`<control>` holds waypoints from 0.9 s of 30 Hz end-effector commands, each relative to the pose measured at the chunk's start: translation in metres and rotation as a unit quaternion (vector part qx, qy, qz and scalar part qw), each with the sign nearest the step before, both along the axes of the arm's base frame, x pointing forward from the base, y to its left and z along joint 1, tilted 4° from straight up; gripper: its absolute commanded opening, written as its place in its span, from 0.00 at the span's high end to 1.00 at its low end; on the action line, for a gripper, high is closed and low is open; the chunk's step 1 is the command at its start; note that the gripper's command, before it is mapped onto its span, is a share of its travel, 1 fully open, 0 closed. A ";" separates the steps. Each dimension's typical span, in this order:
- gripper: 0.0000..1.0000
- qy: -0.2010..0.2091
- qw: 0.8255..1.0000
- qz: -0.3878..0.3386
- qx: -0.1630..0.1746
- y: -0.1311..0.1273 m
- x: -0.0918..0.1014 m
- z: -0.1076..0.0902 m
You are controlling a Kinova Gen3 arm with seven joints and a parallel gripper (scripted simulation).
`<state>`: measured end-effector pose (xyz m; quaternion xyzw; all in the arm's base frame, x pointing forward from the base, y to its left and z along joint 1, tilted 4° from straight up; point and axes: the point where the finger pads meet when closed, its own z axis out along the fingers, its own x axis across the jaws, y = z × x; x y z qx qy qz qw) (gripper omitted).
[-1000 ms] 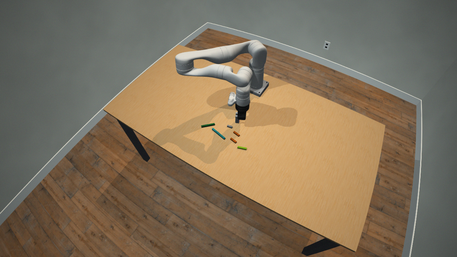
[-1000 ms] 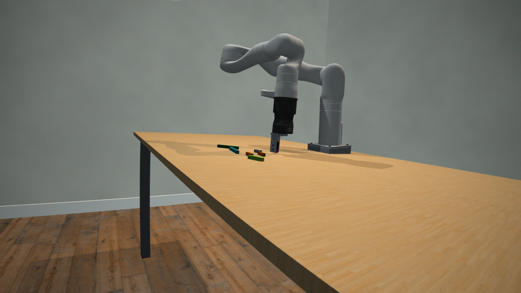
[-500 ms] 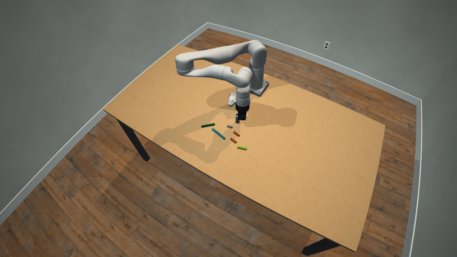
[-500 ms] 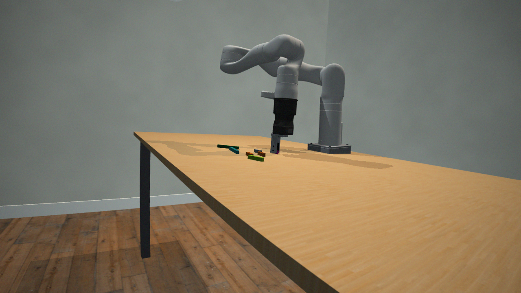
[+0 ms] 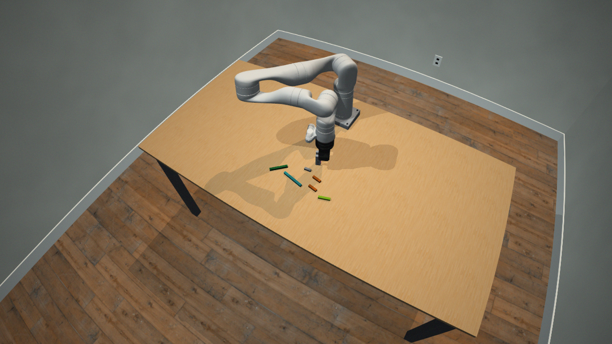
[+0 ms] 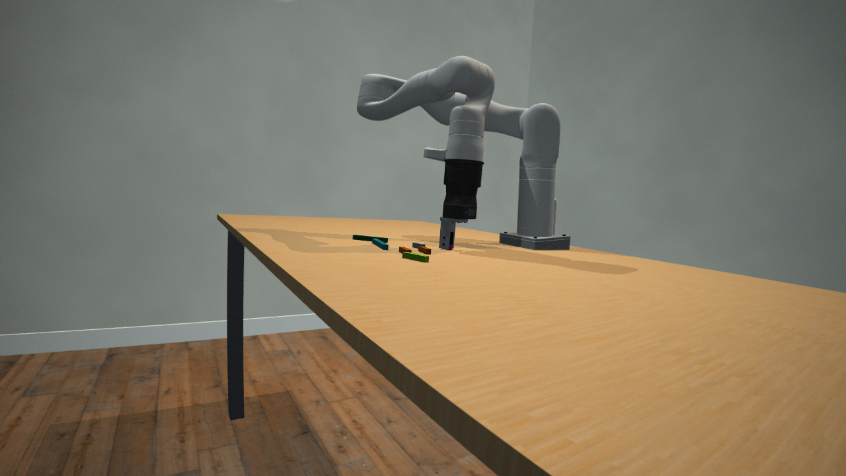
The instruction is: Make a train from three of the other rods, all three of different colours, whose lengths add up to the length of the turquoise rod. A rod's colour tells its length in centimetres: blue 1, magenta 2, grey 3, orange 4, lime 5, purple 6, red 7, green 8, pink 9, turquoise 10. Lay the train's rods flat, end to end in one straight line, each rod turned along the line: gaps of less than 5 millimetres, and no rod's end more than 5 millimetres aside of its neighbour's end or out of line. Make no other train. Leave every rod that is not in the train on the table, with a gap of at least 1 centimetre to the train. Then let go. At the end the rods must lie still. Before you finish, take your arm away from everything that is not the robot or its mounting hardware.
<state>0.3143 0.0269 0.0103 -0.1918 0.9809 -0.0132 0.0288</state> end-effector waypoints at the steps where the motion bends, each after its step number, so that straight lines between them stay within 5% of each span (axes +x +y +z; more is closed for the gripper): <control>1: 0.76 -0.002 1.000 0.000 0.001 0.001 0.000 -0.001; 12: 0.76 -0.002 1.000 0.000 0.001 0.001 0.000 -0.001; 27: 0.46 -0.002 1.000 0.000 0.001 0.001 0.000 -0.001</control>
